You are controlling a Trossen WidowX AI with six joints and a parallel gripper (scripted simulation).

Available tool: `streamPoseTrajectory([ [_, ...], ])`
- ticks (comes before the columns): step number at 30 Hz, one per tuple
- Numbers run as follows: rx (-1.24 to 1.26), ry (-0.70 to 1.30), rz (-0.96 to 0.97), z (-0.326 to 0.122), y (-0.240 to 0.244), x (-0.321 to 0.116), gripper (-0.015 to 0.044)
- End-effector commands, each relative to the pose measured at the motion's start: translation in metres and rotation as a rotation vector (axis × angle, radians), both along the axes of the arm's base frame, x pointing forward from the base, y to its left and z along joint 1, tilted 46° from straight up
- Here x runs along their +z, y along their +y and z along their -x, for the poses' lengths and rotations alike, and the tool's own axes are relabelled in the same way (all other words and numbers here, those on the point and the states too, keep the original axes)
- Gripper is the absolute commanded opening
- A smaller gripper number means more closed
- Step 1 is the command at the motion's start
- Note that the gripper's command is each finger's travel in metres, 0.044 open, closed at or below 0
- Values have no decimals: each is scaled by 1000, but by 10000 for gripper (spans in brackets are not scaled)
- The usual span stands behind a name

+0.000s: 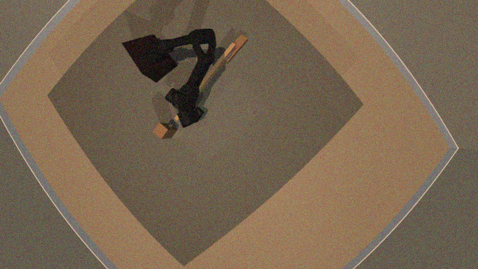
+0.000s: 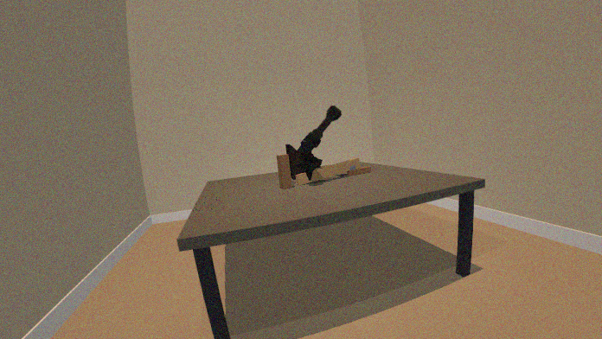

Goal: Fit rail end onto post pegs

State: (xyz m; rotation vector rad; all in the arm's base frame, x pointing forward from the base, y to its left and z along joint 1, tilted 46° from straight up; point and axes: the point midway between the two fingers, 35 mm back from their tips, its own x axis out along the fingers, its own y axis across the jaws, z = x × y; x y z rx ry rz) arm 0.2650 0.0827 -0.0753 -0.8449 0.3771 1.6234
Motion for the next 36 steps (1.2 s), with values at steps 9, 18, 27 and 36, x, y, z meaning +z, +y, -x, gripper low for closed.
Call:
streamPoseTrajectory([
  [9, -2, 5, -5, 1, 1, -1, 0],
  [18, -2, 5, -4, 0, -3, 2, 0],
  [27, -2, 5, -4, -2, -6, 6, 0],
  [36, -2, 4, -4, -3, -9, 9, 0],
])
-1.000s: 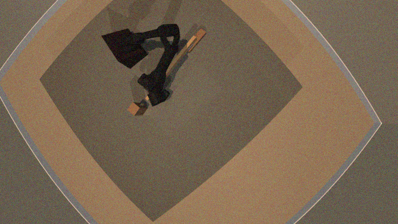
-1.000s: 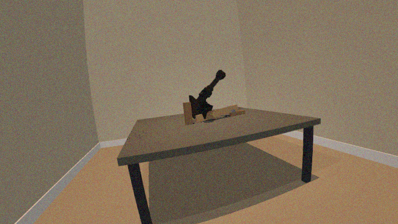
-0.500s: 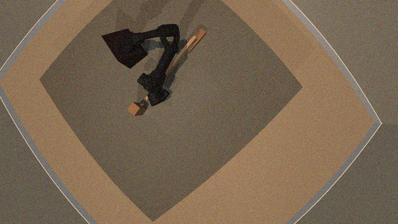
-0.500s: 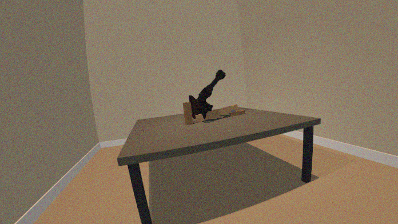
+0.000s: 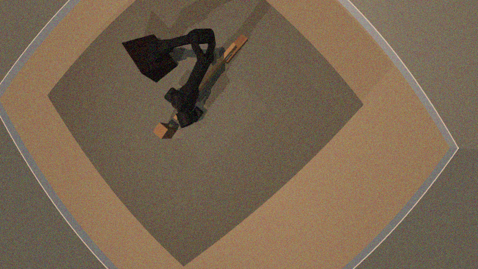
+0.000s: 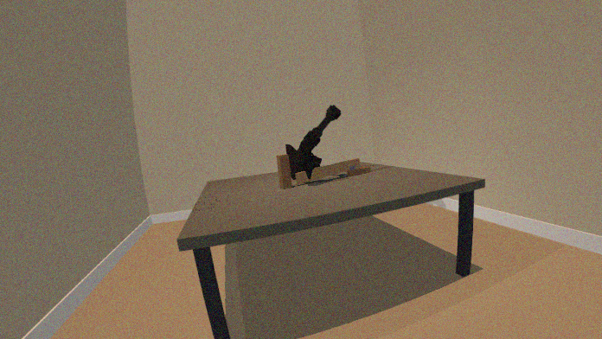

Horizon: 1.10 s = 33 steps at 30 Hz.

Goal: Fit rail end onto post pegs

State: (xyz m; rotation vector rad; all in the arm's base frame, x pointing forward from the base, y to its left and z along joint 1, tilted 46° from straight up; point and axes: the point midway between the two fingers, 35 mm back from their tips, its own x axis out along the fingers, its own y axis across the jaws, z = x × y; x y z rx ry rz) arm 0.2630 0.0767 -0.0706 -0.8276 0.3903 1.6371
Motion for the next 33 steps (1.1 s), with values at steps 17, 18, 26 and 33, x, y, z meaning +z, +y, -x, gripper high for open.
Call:
streamPoseTrajectory([
  [17, -5, -18, -2, -7, -8, 11, 0],
  [18, -5, -18, -2, -7, -9, 11, 0],
  [26, -5, -18, -2, -8, -12, 14, 0],
  [33, -5, -18, -2, -8, -14, 16, 0],
])
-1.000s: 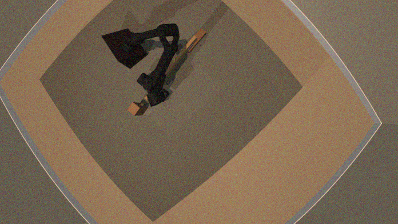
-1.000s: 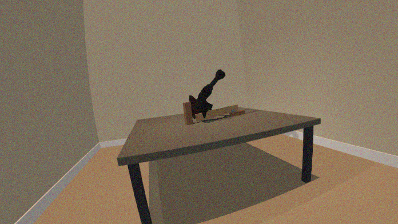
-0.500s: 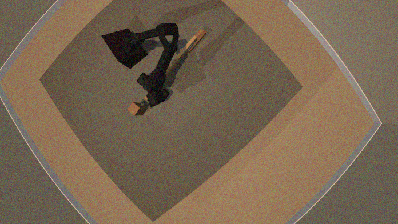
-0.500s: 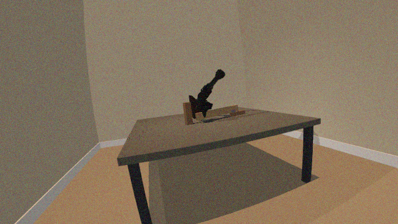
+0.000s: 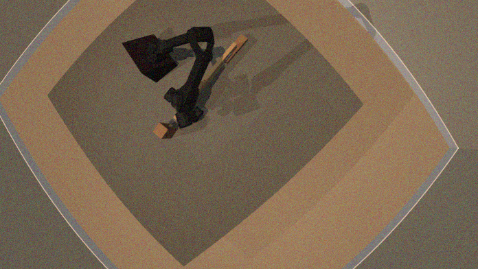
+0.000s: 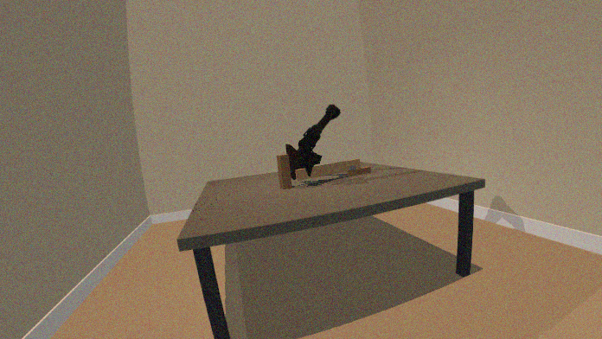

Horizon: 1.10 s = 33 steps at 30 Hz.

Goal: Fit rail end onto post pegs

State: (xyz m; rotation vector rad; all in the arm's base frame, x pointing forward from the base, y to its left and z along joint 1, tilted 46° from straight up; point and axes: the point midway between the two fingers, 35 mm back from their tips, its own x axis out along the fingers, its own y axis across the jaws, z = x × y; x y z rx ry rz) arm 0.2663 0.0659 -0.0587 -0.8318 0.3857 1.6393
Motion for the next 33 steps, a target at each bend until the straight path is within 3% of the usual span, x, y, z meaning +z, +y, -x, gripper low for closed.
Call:
streamPoseTrajectory([
  [1, -9, -14, -2, -4, -4, 5, 0],
  [33, -9, -14, -2, -2, -5, 5, 0],
])
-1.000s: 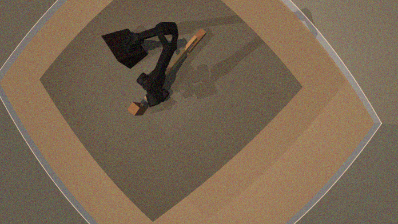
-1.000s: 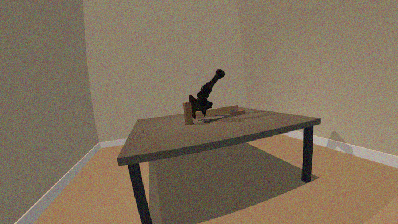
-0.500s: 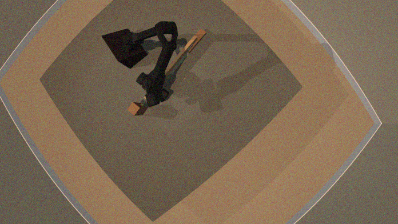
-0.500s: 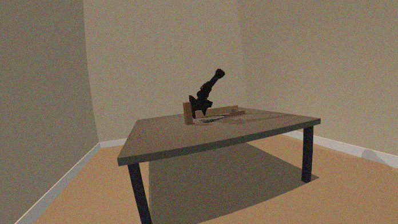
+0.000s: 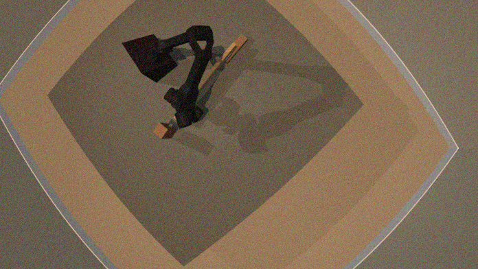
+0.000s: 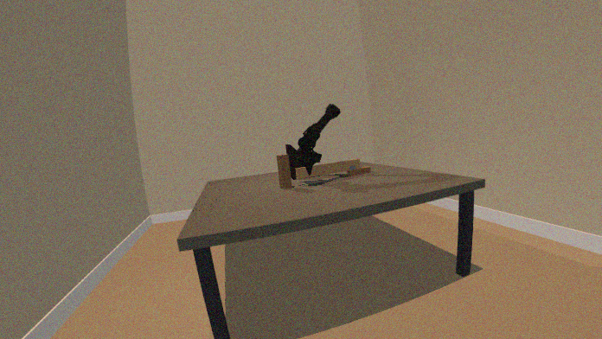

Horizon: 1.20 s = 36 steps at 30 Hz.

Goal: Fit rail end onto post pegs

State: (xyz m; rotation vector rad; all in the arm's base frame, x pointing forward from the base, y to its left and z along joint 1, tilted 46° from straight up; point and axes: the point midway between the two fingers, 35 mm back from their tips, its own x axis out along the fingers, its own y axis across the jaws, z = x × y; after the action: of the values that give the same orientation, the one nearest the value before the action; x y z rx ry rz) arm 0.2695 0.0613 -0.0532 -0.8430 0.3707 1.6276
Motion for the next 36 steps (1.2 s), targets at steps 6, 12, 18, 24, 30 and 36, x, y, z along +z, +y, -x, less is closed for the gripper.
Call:
streamPoseTrajectory([
  [6, -6, 5, 2, 2, -1, 0, 0],
  [12, -6, 5, 2, 2, -3, 1, 0],
  [18, -6, 5, 2, 2, -3, 1, 0],
  [24, -6, 5, 2, 2, -4, 0, 0],
  [30, -6, 5, 2, 2, -4, -2, 0],
  [36, -6, 5, 2, 2, -4, -4, 0],
])
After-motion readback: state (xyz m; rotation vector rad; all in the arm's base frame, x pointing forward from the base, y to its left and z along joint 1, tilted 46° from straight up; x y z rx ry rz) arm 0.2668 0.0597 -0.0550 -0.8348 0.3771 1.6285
